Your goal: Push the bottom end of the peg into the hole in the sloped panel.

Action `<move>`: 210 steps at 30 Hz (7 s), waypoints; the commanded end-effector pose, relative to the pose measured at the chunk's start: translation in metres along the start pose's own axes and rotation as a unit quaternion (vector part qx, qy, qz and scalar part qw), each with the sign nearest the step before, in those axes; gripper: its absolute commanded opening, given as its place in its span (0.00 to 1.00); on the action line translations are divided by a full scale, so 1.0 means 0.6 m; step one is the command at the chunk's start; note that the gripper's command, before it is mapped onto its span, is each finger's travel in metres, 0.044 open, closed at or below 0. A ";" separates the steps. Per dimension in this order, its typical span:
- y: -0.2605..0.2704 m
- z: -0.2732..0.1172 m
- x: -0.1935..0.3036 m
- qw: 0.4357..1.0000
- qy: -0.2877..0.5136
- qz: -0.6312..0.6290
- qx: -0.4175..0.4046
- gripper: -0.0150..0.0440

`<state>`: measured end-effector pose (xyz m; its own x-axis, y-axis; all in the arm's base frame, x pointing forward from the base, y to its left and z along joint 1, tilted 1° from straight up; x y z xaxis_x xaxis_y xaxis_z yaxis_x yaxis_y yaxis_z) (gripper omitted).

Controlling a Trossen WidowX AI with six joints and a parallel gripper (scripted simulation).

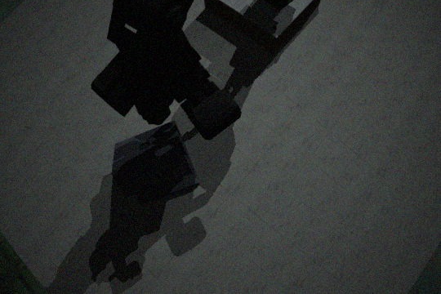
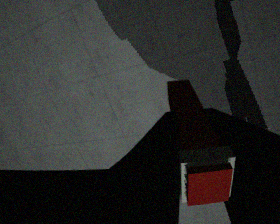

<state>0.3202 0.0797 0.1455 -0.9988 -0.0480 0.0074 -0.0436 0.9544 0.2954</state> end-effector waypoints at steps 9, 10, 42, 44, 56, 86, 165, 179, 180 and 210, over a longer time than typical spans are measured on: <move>-0.020 -0.009 -0.015 1.000 -0.006 0.010 -0.028 0.25; -0.022 -0.010 -0.016 0.999 -0.007 0.011 -0.031 0.25; -0.085 -0.041 -0.047 0.993 -0.038 0.042 -0.102 0.25; -0.090 -0.044 -0.048 0.993 -0.041 0.044 -0.106 0.25; -0.116 -0.057 -0.057 0.988 -0.057 0.055 -0.132 0.25; -0.187 -0.092 -0.072 0.973 -0.107 0.078 -0.191 0.25; -0.189 -0.014 -0.123 0.956 -0.157 0.090 -0.231 0.25; -0.188 -0.009 -0.121 0.956 -0.157 0.090 -0.231 0.25; -0.188 -0.009 -0.121 0.956 -0.157 0.090 -0.231 0.25; -0.178 0.014 -0.129 0.956 -0.157 0.090 -0.232 0.25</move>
<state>0.4014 -0.0167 0.1075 -0.9495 0.2613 -0.1736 0.0633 0.7016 0.7097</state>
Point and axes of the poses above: the point midway between the two fingers, 35 mm back from their tips, its own z axis out along the fingers, its own y axis across the jaws, x = y × z, the point moved 5 cm from there along -z, back along the fingers, and after that the axes turned 11 degrees about -z, right-handed, at the moved point
